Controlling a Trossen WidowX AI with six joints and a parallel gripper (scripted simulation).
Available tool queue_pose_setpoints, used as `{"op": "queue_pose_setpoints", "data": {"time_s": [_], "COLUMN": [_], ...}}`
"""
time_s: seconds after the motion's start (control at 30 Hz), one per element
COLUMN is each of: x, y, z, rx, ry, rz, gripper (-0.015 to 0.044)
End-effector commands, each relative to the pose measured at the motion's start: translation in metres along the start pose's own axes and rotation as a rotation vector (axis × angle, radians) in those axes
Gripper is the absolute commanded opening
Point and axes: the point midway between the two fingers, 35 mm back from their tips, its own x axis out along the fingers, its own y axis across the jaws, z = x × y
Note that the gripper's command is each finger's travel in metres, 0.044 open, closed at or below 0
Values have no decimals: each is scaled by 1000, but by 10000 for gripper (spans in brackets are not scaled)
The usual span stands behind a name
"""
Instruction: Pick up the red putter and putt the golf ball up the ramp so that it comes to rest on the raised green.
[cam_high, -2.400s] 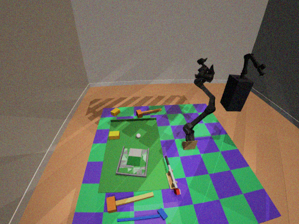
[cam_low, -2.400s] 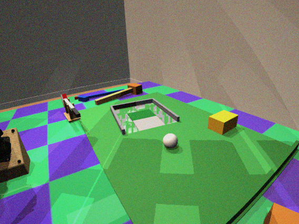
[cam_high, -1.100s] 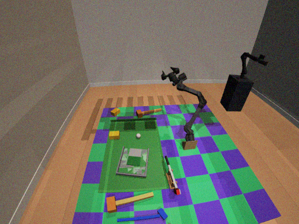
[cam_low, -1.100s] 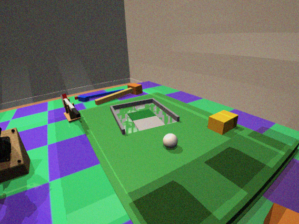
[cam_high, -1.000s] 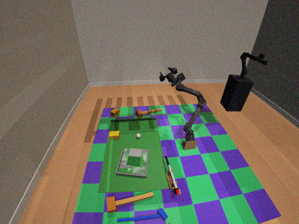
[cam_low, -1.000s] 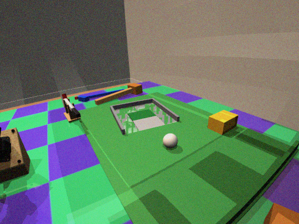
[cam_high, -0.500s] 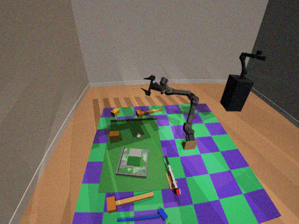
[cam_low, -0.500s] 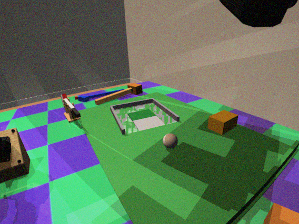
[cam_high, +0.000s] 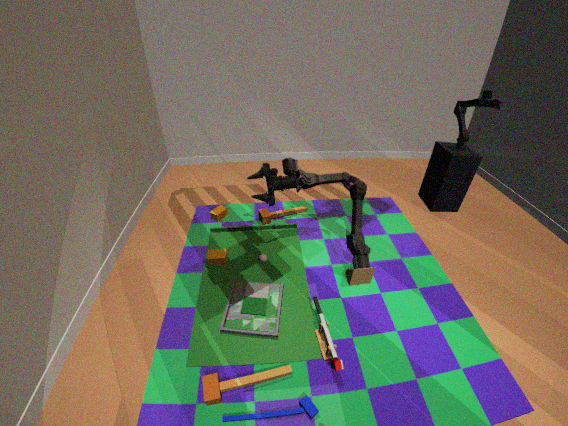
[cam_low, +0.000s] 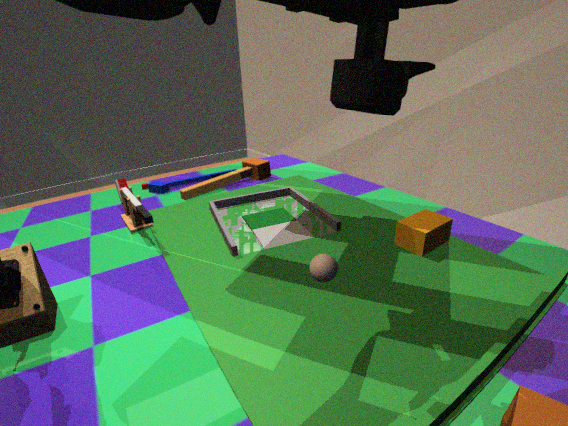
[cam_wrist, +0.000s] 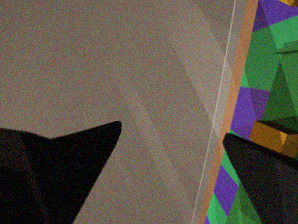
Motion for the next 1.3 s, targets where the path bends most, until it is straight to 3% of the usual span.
{"op": "queue_pose_setpoints", "data": {"time_s": [0.0,0.27,0.53,0.87,1.13,1.27], "x": [10,14,-7,-89,-179,-188], "y": [-16,-40,-98,-182,-249,-254], "z": [-55,-133,-254,-366,-400,-401], "rx": [-150,-405,-930,-1665,-2232,-2270], "ry": [140,355,765,1387,2002,2056], "rz": [-50,-102,-150,3,360,399], "gripper": [440,440,440,440,440,440]}}
